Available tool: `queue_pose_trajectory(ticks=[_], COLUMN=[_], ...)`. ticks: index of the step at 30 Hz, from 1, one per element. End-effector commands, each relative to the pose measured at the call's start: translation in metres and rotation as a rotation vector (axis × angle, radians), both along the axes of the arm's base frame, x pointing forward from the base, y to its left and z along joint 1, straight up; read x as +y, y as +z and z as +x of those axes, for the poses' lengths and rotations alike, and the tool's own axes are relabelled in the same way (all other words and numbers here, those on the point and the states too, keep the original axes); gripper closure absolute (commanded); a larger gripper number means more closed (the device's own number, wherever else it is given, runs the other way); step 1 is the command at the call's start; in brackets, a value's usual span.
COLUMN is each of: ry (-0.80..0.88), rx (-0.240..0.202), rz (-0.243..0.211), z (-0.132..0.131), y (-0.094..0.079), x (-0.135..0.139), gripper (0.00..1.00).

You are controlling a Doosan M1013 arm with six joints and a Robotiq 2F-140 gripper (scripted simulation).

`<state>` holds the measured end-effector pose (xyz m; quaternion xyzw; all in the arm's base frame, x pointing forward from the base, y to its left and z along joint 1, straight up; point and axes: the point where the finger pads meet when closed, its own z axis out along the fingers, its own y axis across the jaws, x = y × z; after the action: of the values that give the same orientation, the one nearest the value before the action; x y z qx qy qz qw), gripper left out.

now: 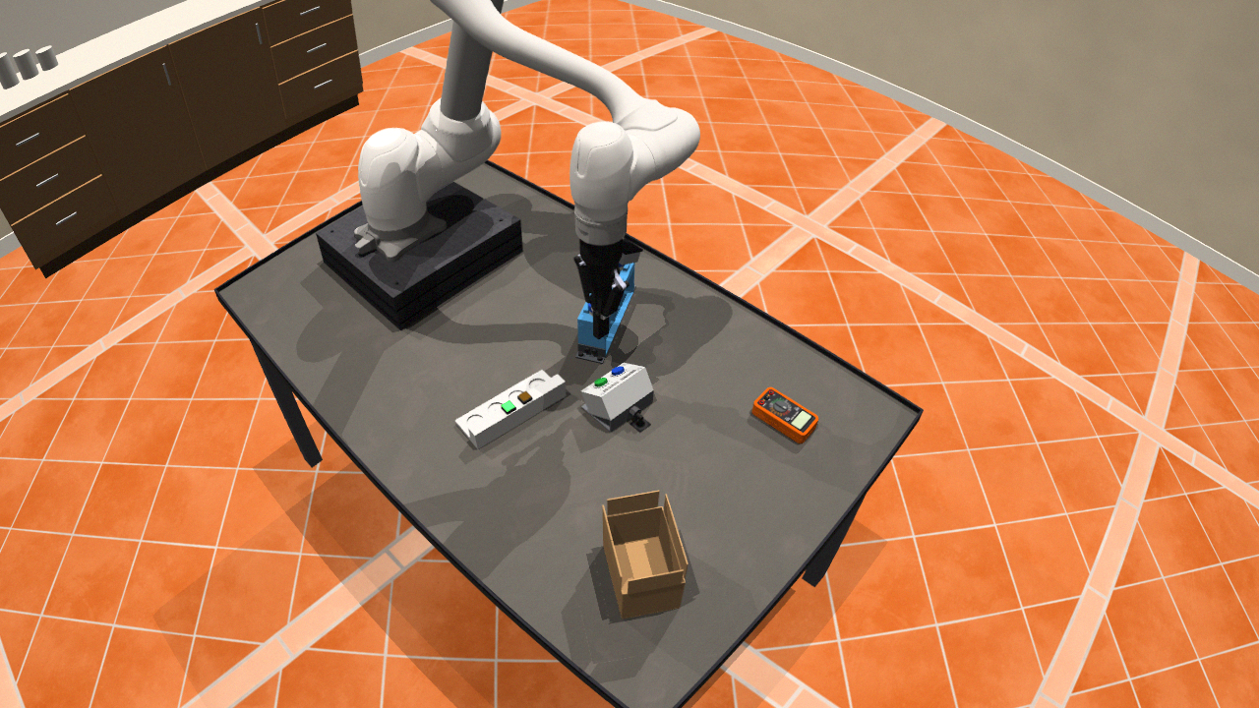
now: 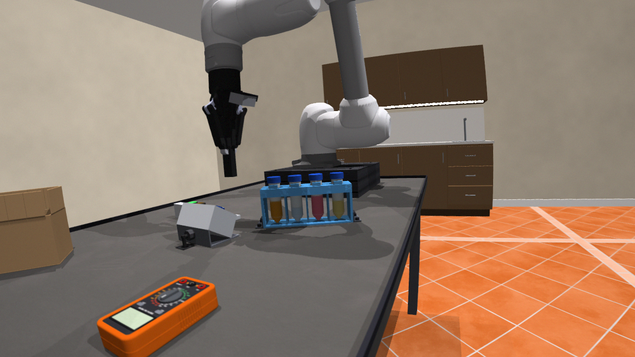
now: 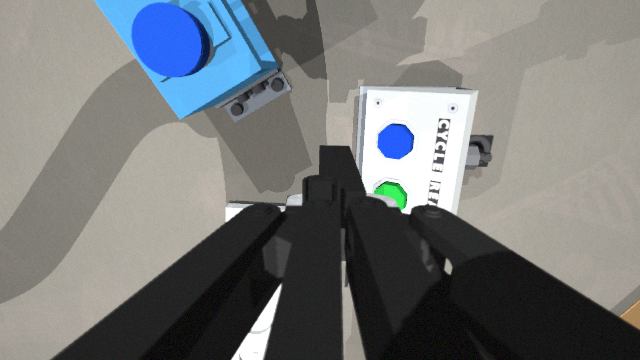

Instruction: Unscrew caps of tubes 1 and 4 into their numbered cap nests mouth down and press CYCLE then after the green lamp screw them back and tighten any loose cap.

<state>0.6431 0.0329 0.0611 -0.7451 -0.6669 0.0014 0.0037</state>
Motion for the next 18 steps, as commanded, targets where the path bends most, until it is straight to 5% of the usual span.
queue_pose_trajectory(ticks=[1, 7, 18], ry=[0.0, 0.0, 0.0], rx=[-0.001, -0.001, -0.001], rz=[0.001, 0.001, 0.001], z=[0.013, 0.041, 0.041], y=[-0.009, -0.033, -0.045], x=[-0.014, -0.048, -0.049], gripper=[0.9, 0.9, 0.9])
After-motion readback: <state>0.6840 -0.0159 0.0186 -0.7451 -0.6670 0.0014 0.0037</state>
